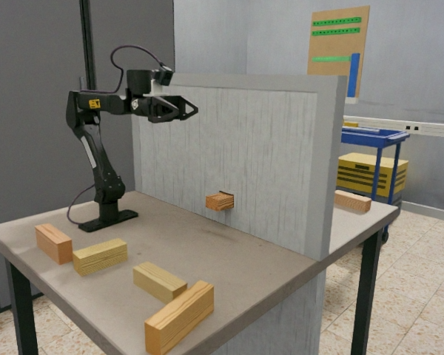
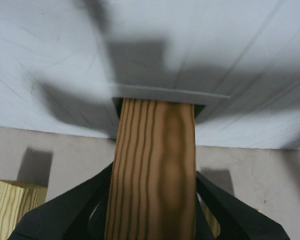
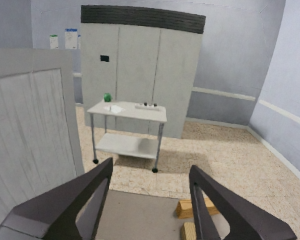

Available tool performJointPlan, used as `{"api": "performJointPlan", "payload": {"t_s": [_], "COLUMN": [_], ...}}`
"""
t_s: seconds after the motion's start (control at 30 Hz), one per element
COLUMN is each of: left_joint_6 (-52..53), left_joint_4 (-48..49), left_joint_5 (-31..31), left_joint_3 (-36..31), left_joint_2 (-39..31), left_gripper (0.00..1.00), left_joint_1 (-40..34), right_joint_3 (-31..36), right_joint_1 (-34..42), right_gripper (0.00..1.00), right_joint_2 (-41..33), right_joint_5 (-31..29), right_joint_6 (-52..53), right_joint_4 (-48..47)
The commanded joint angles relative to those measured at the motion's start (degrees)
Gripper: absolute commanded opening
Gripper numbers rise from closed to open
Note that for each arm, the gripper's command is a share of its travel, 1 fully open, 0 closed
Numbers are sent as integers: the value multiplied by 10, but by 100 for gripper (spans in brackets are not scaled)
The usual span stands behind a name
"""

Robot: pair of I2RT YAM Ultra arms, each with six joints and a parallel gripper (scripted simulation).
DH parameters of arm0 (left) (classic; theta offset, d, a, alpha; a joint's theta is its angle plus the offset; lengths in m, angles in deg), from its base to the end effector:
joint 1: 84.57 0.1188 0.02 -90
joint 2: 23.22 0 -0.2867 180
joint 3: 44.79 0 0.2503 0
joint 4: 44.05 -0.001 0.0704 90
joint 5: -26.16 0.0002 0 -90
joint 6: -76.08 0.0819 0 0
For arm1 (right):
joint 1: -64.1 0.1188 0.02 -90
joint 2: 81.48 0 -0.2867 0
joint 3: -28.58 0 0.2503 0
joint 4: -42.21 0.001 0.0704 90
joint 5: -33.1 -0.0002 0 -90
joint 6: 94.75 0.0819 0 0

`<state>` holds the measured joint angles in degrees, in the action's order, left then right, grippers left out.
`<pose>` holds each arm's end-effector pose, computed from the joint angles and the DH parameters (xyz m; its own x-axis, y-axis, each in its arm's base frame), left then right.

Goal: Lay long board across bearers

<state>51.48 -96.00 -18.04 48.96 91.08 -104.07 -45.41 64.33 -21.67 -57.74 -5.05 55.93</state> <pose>0.3677 -0.1914 0.1706 0.0221 0.6646 -0.7468 0.9989 -0.0458 -0.0112 0.2708 0.0009 0.4290 0.0080 -0.0052 -1.0000 0.0107 0.9999 -0.0051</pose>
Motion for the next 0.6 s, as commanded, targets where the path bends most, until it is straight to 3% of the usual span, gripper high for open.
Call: {"api": "performJointPlan", "payload": {"t_s": [0.0, 0.57], "left_joint_6": [18, 70], "left_joint_4": [-26, -71], "left_joint_5": [13, 16], "left_joint_3": [-2, 15], "left_joint_2": [-23, -35], "left_gripper": [0, 0], "left_joint_1": [16, 54], "right_joint_3": [-19, -23], "right_joint_1": [-1, -1], "right_gripper": [72, 72], "right_joint_2": [-4, -4], "right_joint_5": [-6, -5], "right_joint_6": [3, 5], "right_joint_4": [-12, -12]}}
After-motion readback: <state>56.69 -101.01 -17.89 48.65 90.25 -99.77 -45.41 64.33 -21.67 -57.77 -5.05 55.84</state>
